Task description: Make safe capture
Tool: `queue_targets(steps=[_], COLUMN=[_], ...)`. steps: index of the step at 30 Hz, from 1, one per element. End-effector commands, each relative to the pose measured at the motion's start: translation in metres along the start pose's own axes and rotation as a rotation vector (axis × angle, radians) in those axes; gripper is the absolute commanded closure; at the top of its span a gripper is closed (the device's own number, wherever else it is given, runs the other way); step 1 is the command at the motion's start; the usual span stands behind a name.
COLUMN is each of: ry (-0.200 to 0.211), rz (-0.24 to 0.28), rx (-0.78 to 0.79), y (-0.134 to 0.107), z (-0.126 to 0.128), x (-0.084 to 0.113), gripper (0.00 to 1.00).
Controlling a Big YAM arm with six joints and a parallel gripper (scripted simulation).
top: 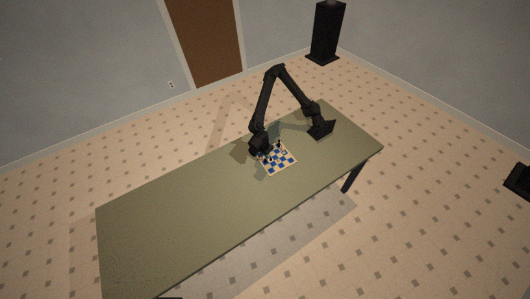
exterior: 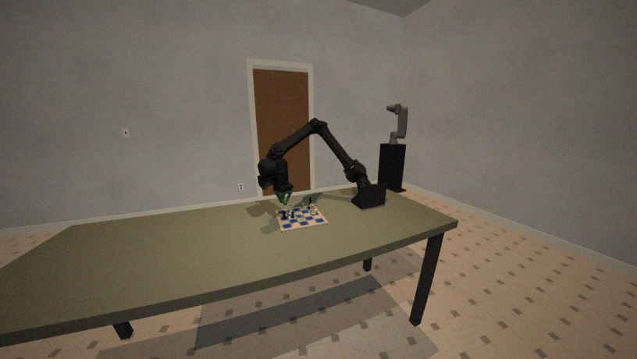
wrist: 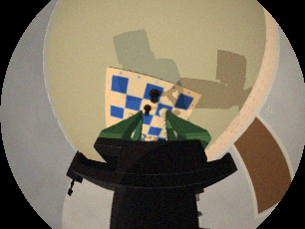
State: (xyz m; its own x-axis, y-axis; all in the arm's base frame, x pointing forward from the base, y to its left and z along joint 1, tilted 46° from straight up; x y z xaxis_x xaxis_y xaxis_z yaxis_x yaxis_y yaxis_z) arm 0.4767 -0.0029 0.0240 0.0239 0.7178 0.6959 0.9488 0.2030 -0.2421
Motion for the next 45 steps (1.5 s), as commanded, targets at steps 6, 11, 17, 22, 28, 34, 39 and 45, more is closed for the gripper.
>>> queue_targets(steps=[6,11,17,22,28,34,39,45], ry=[-0.002,-0.002,-0.002,-0.002,-0.001,-0.001,-0.001,-0.001], rz=[0.005,-0.001,0.002,0.001,0.005,0.005,0.005,0.005], rx=[0.008,0.001,0.004,0.003,0.007,0.007,0.007,0.007], y=[0.003,0.006,0.005,0.005,0.003,0.004,0.004,0.004], z=[-0.002,-0.004,-0.003,-0.003,-0.002,-0.003,-0.003,-0.003], x=[-0.021,-0.023,-0.032,-0.035,-0.038,-0.038,-0.038,-0.038], gripper=[0.64,0.64,0.64,0.64,0.64,0.64,0.64,0.64])
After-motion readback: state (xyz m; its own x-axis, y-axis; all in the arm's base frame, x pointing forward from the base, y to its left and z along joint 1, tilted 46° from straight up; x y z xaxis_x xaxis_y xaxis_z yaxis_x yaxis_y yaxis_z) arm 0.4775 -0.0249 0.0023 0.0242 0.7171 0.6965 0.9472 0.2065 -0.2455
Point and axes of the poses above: the point where the finger pads meet when closed, its own x axis back along the fingers, its own z axis across the jaws, y = z × x, the point moved 1 cm from there along x, back along the fingers, and after that the axes turned 7 degrees about x, right-handed, at the moved point
